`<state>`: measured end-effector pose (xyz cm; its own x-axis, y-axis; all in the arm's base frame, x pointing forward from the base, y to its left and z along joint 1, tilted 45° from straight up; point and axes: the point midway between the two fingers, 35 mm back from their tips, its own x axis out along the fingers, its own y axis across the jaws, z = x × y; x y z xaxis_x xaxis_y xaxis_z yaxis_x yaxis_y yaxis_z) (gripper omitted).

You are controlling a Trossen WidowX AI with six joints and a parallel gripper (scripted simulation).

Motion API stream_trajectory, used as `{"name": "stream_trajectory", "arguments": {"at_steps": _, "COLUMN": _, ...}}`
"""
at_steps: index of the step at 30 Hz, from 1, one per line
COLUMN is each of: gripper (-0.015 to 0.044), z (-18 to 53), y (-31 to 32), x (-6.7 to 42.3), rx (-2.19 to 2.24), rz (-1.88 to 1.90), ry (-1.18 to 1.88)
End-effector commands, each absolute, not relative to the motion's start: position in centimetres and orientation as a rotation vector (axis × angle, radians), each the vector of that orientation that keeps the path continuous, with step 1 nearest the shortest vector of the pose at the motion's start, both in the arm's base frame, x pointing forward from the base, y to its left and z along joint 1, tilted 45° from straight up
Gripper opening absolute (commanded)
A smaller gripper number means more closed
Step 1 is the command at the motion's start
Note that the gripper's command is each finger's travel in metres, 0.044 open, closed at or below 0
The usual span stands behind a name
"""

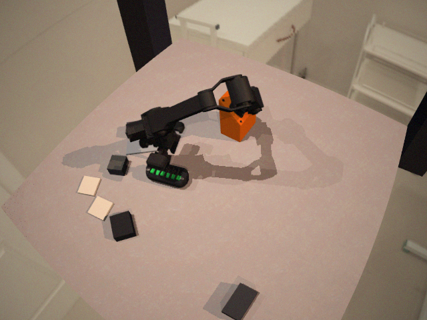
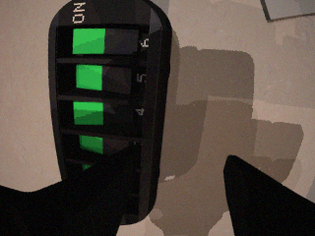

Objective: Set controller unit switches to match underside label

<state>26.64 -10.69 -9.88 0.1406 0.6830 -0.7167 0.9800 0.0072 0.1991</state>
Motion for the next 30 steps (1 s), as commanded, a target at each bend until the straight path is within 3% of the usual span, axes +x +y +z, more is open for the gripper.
{"name": "stream_trajectory", "arguments": {"at_steps": 1, "gripper": 0.0073, "z": -10.14, "y": -10.47, "x": 26.52, "rx": 1.742, "rz": -0.551, "ry": 1.591}}
{"name": "stream_trajectory", "arguments": {"at_steps": 4, "gripper": 0.0, "z": -10.14, "y": -10.47, "x": 26.52, "rx": 1.742, "rz": -0.551, "ry": 1.591}}
{"name": "stream_trajectory", "arguments": {"at_steps": 28, "gripper": 0.0, "z": -10.16, "y": -10.52, "x": 26.54, "rx": 1.737, "rz": -0.55, "ry": 1.593}}
{"name": "stream_trajectory", "arguments": {"at_steps": 30, "gripper": 0.0053, "z": -9.39, "y": -11.34, "x": 26.43, "rx": 1.737, "rz": -0.552, "ry": 1.59}}
